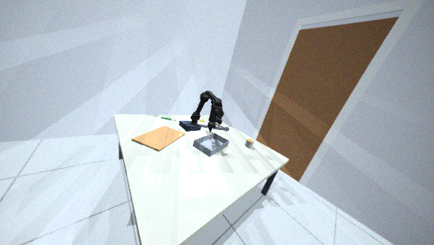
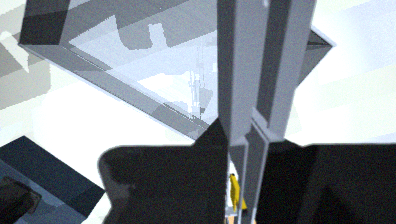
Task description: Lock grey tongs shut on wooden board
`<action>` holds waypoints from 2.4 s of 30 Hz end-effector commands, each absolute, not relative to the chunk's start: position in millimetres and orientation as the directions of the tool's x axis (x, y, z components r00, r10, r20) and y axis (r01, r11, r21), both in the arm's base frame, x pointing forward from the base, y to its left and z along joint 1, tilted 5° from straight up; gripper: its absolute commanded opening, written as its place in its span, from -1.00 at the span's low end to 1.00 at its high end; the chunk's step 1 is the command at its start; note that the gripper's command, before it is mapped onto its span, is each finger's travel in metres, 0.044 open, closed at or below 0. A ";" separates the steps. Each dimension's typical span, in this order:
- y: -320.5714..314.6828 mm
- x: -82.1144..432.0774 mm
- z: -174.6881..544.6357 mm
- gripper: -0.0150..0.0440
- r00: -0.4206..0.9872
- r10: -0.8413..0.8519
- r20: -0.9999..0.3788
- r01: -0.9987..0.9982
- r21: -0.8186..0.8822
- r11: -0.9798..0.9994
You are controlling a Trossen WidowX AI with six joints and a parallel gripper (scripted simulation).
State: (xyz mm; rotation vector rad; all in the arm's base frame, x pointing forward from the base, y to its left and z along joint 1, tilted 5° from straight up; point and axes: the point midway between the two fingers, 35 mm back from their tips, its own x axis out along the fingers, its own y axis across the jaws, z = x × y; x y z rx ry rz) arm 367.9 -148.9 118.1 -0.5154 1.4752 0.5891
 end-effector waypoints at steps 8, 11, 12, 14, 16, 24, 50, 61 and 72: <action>-170.9 358.3 118.4 -1.00 -0.001 0.043 -0.999 -0.247 0.042 0.968; -176.2 355.7 118.4 -1.00 -0.002 0.042 -0.999 -0.130 0.042 0.991; -178.0 354.9 118.4 -1.00 -0.003 0.041 -0.999 -0.091 0.041 0.995; -181.4 353.1 118.4 -1.00 -0.004 0.041 -0.999 -0.012 0.041 0.999; -184.9 351.3 118.4 -1.00 -0.005 0.040 -0.999 0.067 0.039 0.997; -198.7 343.7 118.3 -1.00 -0.010 0.037 -0.999 0.375 0.031 0.926; -241.1 315.4 118.1 -1.00 -0.026 0.030 -0.999 0.988 -0.021 0.155; -257.8 301.9 118.1 -1.00 -0.033 0.029 -0.999 0.960 -0.040 -0.276; -273.2 288.0 118.1 -1.00 -0.041 0.028 -0.999 0.763 -0.049 -0.645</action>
